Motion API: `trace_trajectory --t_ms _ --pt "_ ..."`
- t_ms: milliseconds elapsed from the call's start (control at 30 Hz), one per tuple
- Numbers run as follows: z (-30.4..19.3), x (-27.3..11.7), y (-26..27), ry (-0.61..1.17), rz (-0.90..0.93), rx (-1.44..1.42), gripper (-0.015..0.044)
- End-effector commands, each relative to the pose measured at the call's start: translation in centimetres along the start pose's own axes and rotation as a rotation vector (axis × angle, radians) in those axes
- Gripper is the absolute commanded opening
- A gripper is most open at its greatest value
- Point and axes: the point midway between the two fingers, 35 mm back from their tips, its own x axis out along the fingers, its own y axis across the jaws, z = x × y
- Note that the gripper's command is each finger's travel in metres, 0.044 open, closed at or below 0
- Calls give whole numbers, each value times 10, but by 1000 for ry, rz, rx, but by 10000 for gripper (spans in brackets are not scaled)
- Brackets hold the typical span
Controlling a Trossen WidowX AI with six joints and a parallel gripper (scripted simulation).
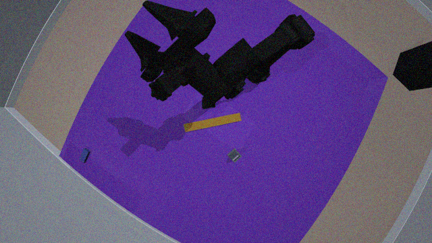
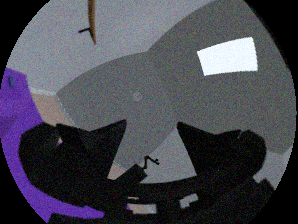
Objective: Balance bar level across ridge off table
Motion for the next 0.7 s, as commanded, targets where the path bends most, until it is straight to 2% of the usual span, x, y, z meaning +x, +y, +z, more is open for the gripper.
trace_trajectory --t_ms 0,67,100,667 --pt "1 0 1 -3 2 1 374" --pt "7 0 6 -29 18 9 321" --pt "12 -1 11 -48 30 15 315" --pt "77 -27 101 -308 361 140 315"
